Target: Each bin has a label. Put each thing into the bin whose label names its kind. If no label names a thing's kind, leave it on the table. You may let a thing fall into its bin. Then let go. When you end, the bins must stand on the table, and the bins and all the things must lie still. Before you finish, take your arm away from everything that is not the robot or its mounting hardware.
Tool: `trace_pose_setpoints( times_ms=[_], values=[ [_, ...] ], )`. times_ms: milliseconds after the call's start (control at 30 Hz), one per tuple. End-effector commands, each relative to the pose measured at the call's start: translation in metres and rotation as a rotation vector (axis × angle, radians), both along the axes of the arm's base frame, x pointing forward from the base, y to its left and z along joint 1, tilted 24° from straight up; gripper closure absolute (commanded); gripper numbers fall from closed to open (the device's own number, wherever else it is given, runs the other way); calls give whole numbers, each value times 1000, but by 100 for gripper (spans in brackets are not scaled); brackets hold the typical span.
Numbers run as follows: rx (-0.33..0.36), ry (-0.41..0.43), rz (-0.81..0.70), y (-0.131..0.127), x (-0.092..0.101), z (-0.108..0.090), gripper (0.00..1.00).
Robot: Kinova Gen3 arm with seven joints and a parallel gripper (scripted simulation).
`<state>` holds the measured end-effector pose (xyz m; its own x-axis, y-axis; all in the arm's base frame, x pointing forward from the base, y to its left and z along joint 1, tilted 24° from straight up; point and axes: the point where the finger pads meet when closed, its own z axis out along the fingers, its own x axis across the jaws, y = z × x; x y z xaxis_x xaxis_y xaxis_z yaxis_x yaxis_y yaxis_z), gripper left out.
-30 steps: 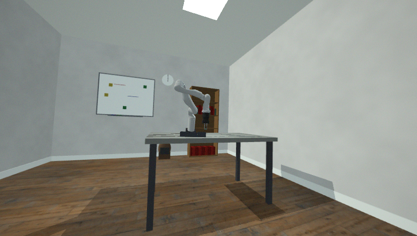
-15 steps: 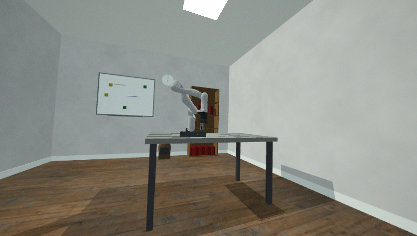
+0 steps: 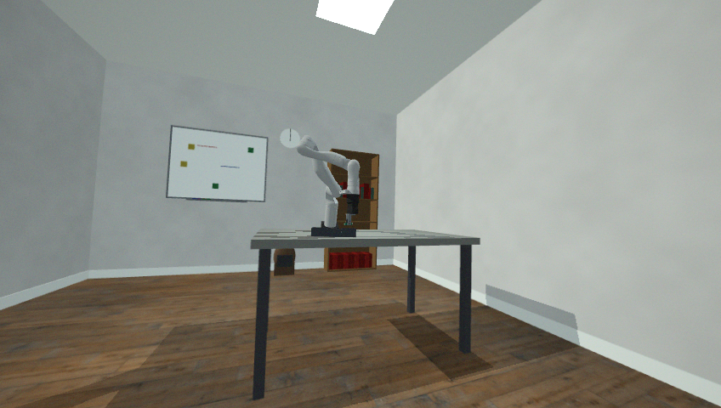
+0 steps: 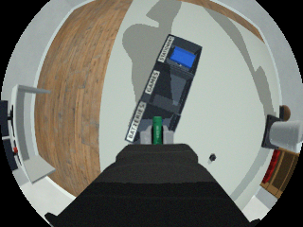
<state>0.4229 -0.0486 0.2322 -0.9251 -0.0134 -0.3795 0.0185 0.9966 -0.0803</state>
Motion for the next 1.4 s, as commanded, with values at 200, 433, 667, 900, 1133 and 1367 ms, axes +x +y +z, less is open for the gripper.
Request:
trace_pose_setpoints(
  times_ms=[200, 433, 667, 900, 1133, 1367],
  values=[
    [148, -50, -373, 3, 2, 3, 69],
    [140, -60, -366, 2, 5, 5, 69],
    [140, -58, -367, 1, 5, 5, 69],
    [143, -53, -364, 2, 6, -3, 69],
    [143, -53, -363, 1, 12, -16, 69],
    [143, -53, -363, -1, 17, -29, 69]
  ],
)
